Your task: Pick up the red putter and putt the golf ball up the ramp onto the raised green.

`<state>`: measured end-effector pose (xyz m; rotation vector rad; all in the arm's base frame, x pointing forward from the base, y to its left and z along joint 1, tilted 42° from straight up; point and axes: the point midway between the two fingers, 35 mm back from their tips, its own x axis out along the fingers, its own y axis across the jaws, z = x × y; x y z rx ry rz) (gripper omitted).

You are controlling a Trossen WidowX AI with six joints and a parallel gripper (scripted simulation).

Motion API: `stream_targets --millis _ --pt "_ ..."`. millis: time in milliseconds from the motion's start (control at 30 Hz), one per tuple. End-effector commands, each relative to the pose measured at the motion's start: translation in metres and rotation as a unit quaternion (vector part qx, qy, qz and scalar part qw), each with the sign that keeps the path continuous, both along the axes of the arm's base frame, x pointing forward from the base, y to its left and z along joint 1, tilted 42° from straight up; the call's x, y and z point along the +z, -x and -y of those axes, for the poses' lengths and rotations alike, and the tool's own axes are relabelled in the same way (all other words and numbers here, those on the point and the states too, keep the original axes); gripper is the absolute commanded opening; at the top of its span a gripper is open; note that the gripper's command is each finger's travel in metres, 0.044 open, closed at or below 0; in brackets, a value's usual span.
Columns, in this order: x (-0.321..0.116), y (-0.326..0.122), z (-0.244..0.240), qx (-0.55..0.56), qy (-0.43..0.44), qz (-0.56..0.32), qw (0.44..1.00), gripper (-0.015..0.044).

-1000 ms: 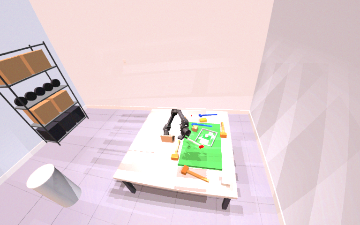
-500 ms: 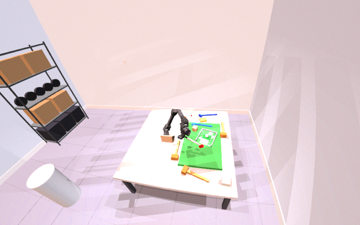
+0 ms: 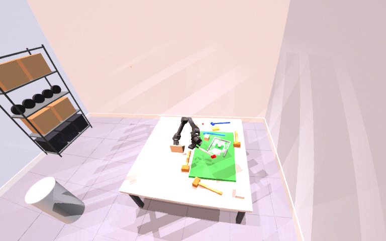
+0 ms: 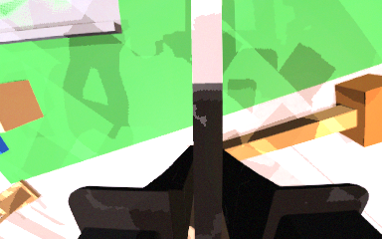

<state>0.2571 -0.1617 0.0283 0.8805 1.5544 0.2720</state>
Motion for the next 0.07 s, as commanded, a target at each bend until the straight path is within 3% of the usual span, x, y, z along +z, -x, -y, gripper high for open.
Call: stream_targets --millis 0,33 --pt "-0.0004 -0.0003 0.0012 -0.002 0.002 0.001 1.0 0.0" --pt "-0.0004 -0.0003 0.0012 -0.002 0.002 0.001 1.0 0.0"
